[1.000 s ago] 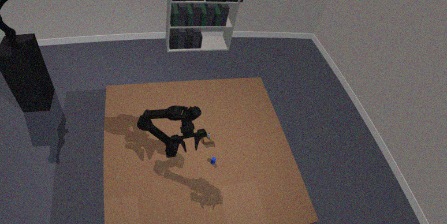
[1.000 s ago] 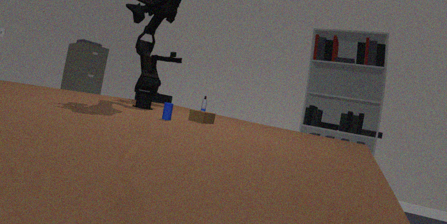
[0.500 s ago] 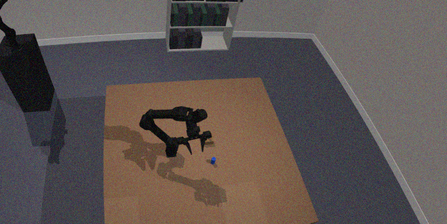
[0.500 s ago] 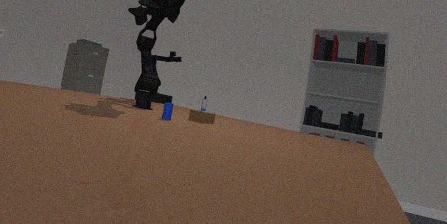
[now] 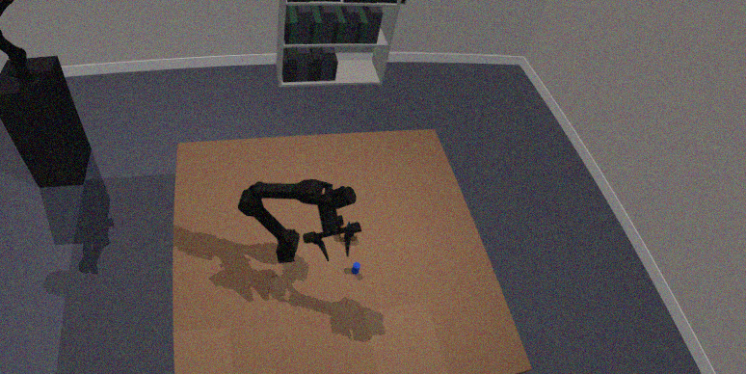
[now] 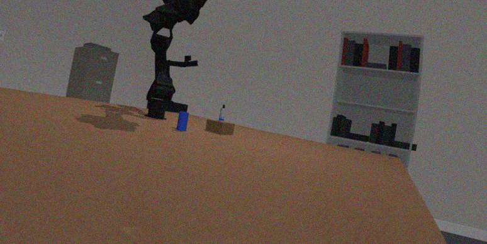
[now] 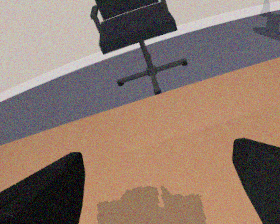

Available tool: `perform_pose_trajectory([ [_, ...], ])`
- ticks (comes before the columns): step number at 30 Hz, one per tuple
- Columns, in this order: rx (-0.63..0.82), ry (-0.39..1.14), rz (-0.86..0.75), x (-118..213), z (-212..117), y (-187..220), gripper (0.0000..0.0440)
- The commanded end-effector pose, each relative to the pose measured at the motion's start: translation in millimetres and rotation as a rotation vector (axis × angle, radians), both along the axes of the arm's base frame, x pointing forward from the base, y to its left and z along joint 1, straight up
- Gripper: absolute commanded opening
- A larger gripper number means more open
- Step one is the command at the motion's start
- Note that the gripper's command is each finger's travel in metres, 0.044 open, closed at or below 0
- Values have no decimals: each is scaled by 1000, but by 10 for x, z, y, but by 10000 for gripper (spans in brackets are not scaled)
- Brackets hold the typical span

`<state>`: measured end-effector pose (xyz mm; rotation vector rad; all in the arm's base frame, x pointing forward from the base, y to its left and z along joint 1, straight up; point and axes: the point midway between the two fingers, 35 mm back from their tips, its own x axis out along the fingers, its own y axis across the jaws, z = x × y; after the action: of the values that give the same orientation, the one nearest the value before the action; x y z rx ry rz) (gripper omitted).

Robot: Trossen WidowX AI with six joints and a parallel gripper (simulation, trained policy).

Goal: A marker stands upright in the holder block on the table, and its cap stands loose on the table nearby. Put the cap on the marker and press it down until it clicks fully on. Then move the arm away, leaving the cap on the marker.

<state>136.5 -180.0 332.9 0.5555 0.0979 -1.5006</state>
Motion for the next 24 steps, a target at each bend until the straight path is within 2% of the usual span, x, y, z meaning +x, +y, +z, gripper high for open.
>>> perform_pose_trajectory([
  [1,35,2,12,90,-59,4,306],
  [24,228,33,39,530,-473,43,319],
])
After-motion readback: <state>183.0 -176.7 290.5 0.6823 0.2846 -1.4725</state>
